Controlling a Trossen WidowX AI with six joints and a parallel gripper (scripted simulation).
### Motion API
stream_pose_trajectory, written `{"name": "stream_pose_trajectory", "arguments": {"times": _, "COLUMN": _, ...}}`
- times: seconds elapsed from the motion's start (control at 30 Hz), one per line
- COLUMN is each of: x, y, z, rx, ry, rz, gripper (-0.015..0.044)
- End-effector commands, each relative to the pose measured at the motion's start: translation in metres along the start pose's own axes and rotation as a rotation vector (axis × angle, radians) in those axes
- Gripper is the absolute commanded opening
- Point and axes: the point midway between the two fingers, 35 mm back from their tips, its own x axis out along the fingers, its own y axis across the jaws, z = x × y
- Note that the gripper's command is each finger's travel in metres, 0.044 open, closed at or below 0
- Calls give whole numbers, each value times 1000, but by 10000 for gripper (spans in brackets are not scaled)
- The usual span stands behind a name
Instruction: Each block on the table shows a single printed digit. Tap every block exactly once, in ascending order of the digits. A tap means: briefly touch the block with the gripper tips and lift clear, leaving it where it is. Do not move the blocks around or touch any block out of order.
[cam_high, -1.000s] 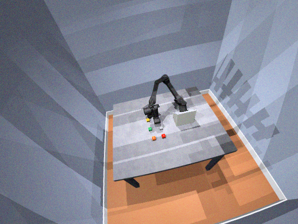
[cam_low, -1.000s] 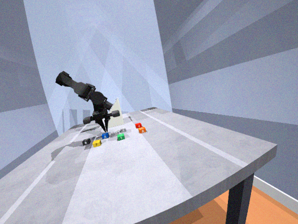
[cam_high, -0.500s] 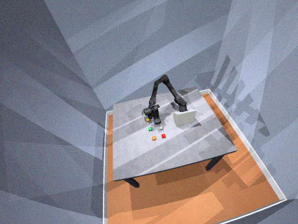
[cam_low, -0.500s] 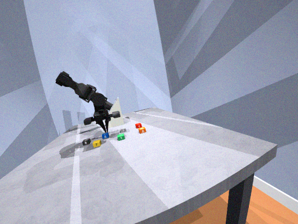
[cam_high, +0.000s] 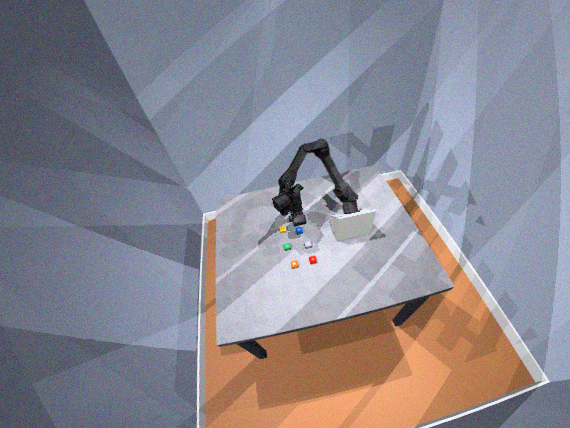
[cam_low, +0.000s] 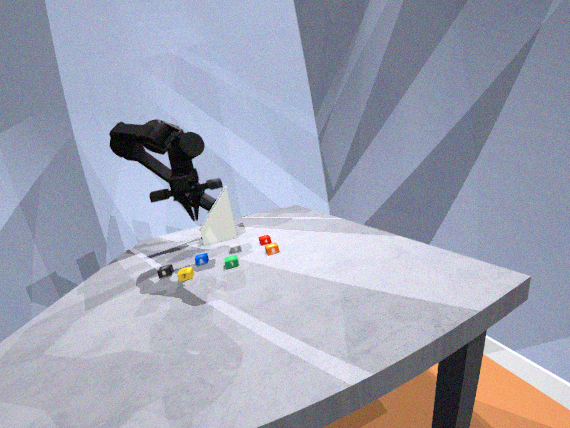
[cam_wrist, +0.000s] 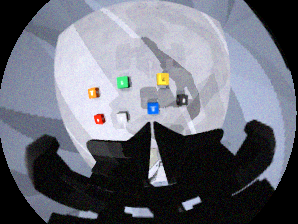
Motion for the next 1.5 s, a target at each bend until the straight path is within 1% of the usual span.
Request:
{"name": "stream_pose_trajectory", "arguments": {"times": 0.0, "x": -4, "y": -5, "z": 5, "rx": 9, "ry": 10, "rz": 3, "gripper": 20}}
{"name": "stream_pose_trajectory", "arguments": {"times": 0.23, "x": -5, "y": -45, "z": 76, "rx": 11, "ry": 7, "rz": 2, "gripper": 20}}
{"name": "stream_pose_trajectory", "arguments": {"times": 0.3, "x": -3, "y": -54, "z": 87, "rx": 12, "ry": 7, "rz": 0, "gripper": 20}}
{"name": "stream_pose_trajectory", "arguments": {"times": 0.43, "x": 0, "y": -55, "z": 89, "rx": 12, "ry": 7, "rz": 0, "gripper": 20}}
{"name": "stream_pose_trajectory", "arguments": {"times": 0.47, "x": 11, "y": -55, "z": 90, "rx": 12, "ry": 7, "rz": 1, "gripper": 20}}
{"name": "stream_pose_trajectory", "arguments": {"times": 0.57, "x": 65, "y": -56, "z": 90, "rx": 13, "ry": 6, "rz": -1, "gripper": 20}}
{"name": "stream_pose_trajectory", "arguments": {"times": 0.63, "x": 78, "y": -56, "z": 88, "rx": 13, "ry": 7, "rz": -3, "gripper": 20}}
{"name": "stream_pose_trajectory", "arguments": {"times": 0.83, "x": 79, "y": -56, "z": 88, "rx": 13, "ry": 7, "rz": -3, "gripper": 20}}
{"name": "stream_pose_trajectory", "arguments": {"times": 1.47, "x": 108, "y": -57, "z": 88, "rx": 13, "ry": 7, "rz": -4, "gripper": 20}}
